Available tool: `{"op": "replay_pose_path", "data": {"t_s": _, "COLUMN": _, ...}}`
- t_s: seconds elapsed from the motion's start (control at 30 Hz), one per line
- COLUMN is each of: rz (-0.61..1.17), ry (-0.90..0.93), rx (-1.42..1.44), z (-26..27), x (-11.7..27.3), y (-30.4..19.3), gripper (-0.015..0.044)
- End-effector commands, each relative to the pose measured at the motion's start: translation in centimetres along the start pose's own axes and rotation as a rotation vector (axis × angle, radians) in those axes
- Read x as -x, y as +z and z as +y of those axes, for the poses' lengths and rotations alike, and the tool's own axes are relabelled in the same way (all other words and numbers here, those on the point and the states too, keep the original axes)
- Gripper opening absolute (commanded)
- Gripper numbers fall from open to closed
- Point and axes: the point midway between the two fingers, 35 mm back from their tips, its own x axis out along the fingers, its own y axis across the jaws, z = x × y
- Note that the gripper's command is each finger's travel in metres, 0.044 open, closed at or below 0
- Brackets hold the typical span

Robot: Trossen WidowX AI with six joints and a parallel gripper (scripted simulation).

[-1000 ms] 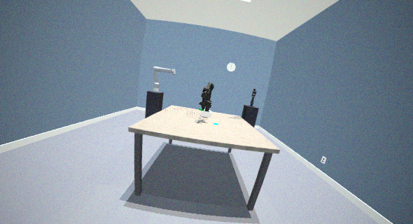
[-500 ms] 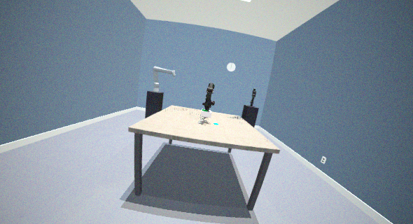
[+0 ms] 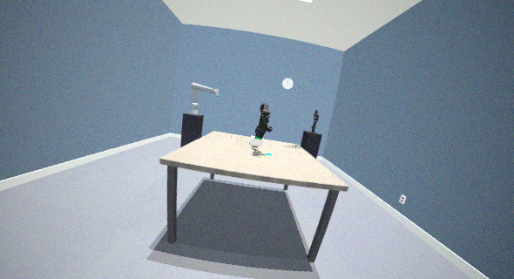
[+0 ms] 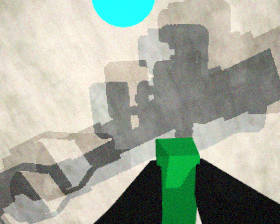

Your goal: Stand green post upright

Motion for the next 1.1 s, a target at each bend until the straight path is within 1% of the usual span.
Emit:
{"op": "replay_pose_path", "data": {"t_s": 0.0, "rz": -0.002, "ry": 0.001, "rx": -0.008, "z": 0.1, "x": 0.1, "y": 1.2, "gripper": 0.0023}}
{"op": "replay_pose_path", "data": {"t_s": 0.87, "rz": -0.010, "ry": 0.005, "rx": -0.028, "z": 2.8, "x": 0.3, "y": 9.2, "gripper": 0.0023}}
{"op": "replay_pose_path", "data": {"t_s": 1.07, "rz": -0.021, "ry": 0.004, "rx": -0.035, "z": 2.9, "x": 0.2, "y": 9.8, "gripper": 0.0023}}
